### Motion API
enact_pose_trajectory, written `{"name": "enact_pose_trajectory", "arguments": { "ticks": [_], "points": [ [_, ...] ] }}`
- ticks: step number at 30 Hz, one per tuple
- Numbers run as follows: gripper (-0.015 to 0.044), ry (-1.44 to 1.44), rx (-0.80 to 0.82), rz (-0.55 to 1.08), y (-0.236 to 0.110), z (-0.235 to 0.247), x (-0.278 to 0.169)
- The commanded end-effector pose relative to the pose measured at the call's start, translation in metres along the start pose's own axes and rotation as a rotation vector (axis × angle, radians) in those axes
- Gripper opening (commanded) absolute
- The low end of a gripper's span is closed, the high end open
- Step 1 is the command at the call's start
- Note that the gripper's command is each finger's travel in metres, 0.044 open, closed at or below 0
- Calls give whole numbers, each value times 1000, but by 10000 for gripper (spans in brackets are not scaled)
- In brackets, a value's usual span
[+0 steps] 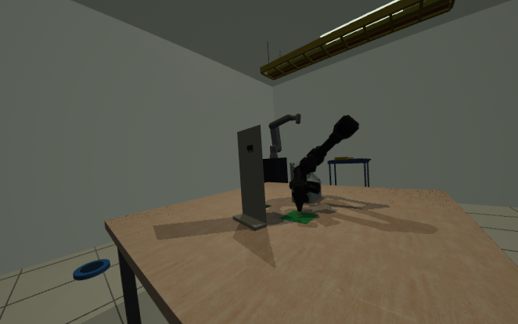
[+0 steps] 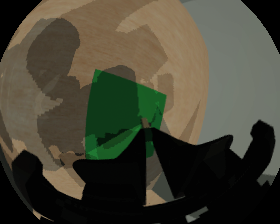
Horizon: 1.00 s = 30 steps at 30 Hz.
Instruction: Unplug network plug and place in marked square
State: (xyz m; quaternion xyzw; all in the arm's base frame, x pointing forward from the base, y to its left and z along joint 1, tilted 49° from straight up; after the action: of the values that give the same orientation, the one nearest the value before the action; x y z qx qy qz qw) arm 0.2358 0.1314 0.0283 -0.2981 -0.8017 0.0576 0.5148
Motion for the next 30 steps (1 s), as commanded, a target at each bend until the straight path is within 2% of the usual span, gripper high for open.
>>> {"name": "enact_pose_trajectory", "arguments": {
  "ticks": [1, 13, 19, 30],
  "points": [
    [0, 10, -3, 7, 2, 2, -1],
    [0, 2, 1, 1, 2, 2, 1],
    [156, 2, 1, 1, 2, 2, 1],
    [156, 3, 0, 4, -6, 1, 0]
  ]
}}
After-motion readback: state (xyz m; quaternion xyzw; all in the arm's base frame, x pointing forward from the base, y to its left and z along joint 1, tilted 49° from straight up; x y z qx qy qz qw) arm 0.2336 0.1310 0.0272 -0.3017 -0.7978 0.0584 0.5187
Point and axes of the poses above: the point midway between the two fingers, 35 mm back from their tips, its own y axis out along the fingers, its own z axis across the jaws, x = y × z, the point moved 10 cm from there along -y, back along the fingers, and after that the axes turned 8 degrees about y, right-handed, at the moved point
